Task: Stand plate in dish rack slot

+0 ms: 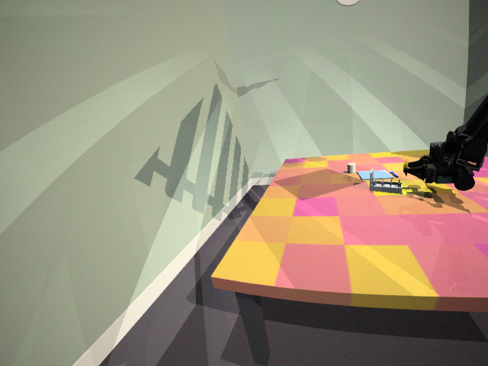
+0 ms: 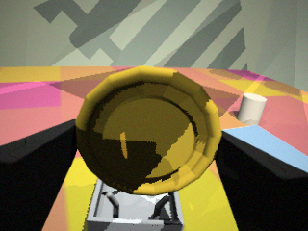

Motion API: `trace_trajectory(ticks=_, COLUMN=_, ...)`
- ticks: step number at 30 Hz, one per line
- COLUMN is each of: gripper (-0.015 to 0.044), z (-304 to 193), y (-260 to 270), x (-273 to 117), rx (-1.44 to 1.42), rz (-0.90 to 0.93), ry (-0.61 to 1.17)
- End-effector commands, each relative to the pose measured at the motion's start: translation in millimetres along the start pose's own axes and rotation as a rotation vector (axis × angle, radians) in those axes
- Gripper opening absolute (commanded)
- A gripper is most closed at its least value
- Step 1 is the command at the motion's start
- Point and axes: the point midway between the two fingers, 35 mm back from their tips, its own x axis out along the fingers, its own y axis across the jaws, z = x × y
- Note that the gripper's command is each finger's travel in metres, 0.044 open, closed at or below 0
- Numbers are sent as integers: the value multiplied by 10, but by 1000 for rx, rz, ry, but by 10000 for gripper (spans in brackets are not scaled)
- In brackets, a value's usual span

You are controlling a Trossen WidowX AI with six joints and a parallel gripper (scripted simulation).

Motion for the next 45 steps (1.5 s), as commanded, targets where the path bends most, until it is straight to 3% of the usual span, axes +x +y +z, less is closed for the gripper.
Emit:
trace_trajectory(ticks=1, gripper=0, z=24, y=3, x=-15, rx=13, rz=14, ry=-15)
trace_trajectory(ticks=45, gripper=0, z=-315, y=19, x=391, rx=22, rz=16, ry=-12)
